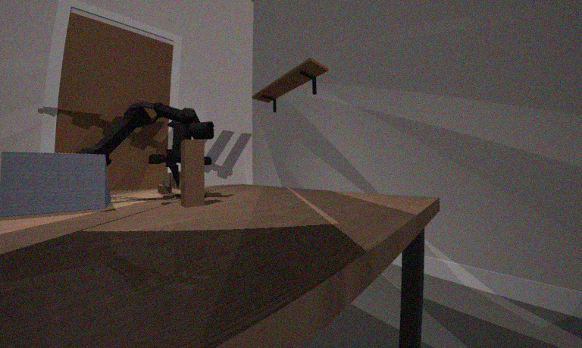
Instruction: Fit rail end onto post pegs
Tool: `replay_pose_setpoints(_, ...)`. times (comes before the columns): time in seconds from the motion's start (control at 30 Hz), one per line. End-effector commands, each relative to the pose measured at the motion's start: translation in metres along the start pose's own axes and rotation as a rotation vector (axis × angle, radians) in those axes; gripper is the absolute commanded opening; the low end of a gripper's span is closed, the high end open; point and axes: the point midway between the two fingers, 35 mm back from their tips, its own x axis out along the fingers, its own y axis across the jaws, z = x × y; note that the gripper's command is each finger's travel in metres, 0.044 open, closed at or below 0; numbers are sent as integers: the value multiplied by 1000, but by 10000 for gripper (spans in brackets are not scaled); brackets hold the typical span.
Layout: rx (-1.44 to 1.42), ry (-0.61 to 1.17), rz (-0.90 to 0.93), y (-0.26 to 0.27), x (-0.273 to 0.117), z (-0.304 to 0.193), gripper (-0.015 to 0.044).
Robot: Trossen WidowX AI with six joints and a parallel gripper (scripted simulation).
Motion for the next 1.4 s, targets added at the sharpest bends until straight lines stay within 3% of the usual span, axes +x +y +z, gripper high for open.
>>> replay_pose_setpoints(0.0,-1,7,-9,-1,-3,-4,0)
replay_pose_setpoints(1.37,-1,7,-9,-1,-4,-16,0)
